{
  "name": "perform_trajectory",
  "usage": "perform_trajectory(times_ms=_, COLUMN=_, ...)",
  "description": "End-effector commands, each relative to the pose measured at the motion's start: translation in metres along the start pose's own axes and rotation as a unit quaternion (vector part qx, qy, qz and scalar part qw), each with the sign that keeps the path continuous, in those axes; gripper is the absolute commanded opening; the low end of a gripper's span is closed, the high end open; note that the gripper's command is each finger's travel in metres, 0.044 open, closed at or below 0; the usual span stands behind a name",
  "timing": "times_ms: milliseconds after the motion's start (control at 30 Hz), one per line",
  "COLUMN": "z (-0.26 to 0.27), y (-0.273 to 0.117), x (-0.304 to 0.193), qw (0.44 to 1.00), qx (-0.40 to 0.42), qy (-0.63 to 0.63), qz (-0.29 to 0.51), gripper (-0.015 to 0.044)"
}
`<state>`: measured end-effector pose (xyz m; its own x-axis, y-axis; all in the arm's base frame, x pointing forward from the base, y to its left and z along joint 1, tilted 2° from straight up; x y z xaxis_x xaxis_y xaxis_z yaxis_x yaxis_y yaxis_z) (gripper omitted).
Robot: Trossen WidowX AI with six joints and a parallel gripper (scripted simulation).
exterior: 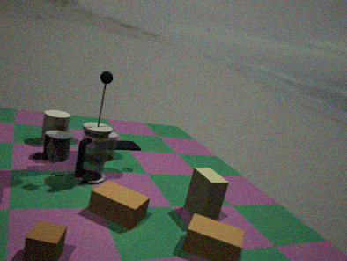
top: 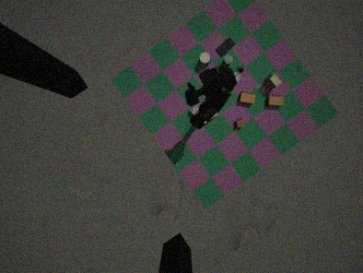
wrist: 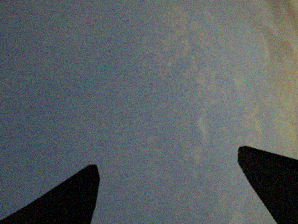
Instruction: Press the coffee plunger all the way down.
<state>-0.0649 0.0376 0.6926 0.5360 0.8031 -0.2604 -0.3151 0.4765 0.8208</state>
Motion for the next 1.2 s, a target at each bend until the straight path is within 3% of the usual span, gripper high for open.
perform_trajectory(times_ms=0, z=0.001, y=0.0, x=0.001, qw=1.0, qx=0.004, qy=0.007, qz=-0.002, gripper=0.0426)
perform_trajectory(times_ms=200, z=0.036, y=-0.016, x=0.037, qw=0.975, qx=0.112, qy=0.188, qz=-0.034, gripper=0.044)
perform_trajectory(times_ms=367, z=0.068, y=-0.045, x=0.082, qw=0.891, qx=0.249, qy=0.378, qz=-0.044, gripper=0.044)
perform_trajectory(times_ms=533, z=0.09, y=-0.087, x=0.128, qw=0.756, qx=0.388, qy=0.527, qz=-0.023, gripper=0.044)
perform_trajectory(times_ms=733, z=0.097, y=-0.136, x=0.169, qw=0.598, qx=0.512, qy=0.616, qz=0.023, gripper=0.044)
perform_trajectory(times_ms=1167, z=0.073, y=-0.26, x=0.233, qw=0.229, qx=0.718, qy=0.626, qz=0.201, gripper=0.044)
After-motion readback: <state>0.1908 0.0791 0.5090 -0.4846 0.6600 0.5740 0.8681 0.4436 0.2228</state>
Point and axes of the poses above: the point midway between the two fingers, 35 mm back from their tips, its own y axis out along the fingers, its own z axis across the jaws, x = y × z, the point moved 5 cm from there along -y, back along the fingers, and after that the axes turned 12 degrees about -y, right-handed, at the moved point
